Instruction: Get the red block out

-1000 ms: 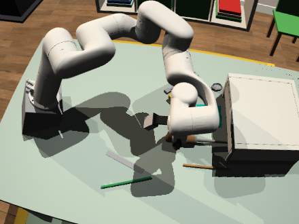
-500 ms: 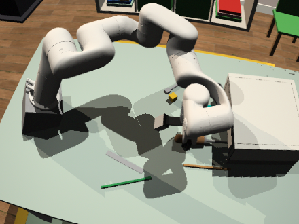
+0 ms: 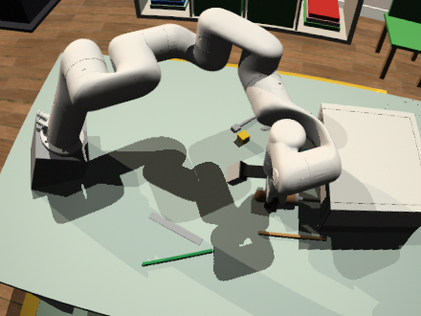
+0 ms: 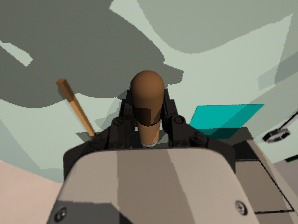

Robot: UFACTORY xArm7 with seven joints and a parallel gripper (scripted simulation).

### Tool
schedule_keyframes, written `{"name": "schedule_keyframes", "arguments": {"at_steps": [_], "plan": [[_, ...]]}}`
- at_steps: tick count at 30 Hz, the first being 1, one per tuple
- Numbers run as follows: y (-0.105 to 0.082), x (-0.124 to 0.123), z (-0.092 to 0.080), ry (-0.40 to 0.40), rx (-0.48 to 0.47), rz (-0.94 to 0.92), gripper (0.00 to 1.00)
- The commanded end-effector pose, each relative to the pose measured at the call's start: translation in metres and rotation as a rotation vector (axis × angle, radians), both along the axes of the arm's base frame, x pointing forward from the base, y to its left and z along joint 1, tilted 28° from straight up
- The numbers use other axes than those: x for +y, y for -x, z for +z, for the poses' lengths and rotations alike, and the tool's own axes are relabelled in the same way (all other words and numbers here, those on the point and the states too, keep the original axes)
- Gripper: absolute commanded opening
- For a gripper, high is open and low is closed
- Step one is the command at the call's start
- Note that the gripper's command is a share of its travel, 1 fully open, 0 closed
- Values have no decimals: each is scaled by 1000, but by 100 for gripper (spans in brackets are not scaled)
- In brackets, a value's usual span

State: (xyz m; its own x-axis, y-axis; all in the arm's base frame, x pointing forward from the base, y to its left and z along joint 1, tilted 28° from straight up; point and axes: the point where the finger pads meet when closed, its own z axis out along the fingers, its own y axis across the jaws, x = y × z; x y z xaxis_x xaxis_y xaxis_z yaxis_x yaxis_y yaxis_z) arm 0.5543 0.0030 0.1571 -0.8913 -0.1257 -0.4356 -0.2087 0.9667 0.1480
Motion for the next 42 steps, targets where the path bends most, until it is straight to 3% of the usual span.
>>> {"name": "schedule_keyframes", "arguments": {"at_steps": [1, 42], "plan": [[-4, 0, 3, 0, -3, -1, 0], [-14, 1, 8, 0, -3, -1, 0]]}}
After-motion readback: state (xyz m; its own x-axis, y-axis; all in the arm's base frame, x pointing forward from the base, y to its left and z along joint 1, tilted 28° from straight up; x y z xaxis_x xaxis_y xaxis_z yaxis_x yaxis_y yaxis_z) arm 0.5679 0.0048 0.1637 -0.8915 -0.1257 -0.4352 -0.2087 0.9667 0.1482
